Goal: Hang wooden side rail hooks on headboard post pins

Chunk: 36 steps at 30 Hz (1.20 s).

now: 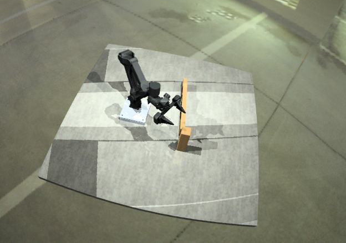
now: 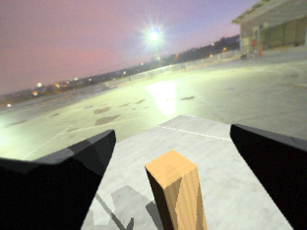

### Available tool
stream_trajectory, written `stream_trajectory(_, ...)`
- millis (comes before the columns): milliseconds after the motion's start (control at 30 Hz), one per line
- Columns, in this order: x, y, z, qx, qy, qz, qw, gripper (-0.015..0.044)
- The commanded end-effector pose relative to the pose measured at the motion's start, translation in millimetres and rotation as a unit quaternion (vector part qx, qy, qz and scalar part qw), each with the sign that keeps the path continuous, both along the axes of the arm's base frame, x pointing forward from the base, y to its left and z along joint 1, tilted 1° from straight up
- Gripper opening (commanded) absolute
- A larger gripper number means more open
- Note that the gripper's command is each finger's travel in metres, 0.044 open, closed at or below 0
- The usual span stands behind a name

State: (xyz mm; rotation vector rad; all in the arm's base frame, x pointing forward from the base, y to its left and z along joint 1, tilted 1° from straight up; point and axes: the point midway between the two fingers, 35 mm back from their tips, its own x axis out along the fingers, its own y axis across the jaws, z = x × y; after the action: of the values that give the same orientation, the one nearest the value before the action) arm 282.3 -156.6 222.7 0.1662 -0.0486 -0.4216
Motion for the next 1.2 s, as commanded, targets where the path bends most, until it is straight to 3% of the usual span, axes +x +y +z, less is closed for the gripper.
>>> stream_trajectory(0,-17,13,-53,-0.019,0.078,0.016,0.997,0.044)
stream_trajectory(167,-46,34,-122,-0.039,0.176,0.047,0.983,0.044)
stream_trajectory(233,-50,38,-131,-0.041,0.188,0.052,0.98,0.044)
stream_trajectory(933,-49,37,-131,-0.036,0.19,0.051,0.98,0.044)
stream_trajectory(1167,-18,39,-129,0.1,0.268,-0.043,0.957,0.044)
